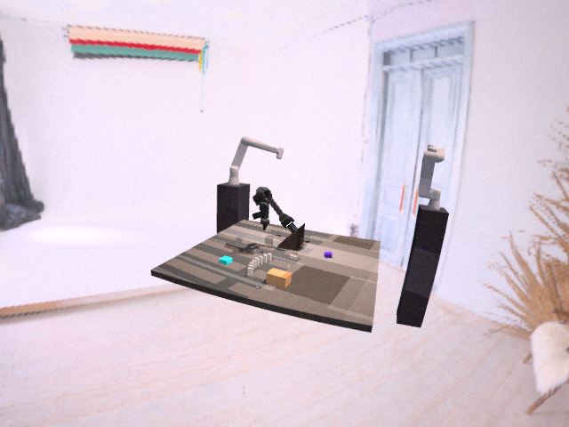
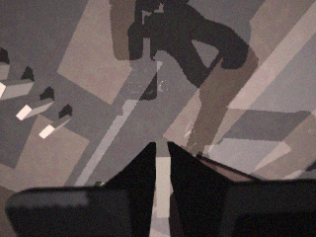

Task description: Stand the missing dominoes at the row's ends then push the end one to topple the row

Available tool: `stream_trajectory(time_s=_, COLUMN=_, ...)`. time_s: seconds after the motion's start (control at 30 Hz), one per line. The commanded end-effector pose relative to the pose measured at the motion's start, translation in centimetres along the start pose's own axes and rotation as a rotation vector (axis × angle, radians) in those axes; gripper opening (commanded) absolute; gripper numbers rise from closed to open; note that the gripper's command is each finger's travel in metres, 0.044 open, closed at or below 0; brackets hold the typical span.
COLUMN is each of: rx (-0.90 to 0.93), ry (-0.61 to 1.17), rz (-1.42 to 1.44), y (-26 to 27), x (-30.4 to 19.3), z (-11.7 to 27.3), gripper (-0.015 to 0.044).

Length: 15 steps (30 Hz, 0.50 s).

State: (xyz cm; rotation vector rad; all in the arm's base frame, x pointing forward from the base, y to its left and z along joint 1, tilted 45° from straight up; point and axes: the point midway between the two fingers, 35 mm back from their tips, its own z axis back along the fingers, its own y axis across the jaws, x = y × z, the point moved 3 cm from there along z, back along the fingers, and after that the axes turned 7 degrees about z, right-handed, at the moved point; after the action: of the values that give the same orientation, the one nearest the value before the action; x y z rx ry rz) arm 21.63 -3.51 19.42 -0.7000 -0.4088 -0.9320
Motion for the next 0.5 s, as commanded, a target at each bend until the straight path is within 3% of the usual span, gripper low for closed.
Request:
stream_trajectory(time_s=0.0, rx=0.006, ry=-0.004, rz=0.343, y=-1.2, x=2.2, z=0.2, gripper=0.0025)
stream_trajectory(time_s=0.33, rx=-0.006, ry=-0.013, rz=1.086, y=-4.3, x=6.2, z=0.3, gripper=0.0025)
stream_trajectory(time_s=0.47, rx=-0.011, ry=-0.014, rz=1.194, y=-4.9, x=6.7, z=0.4, gripper=0.0025)
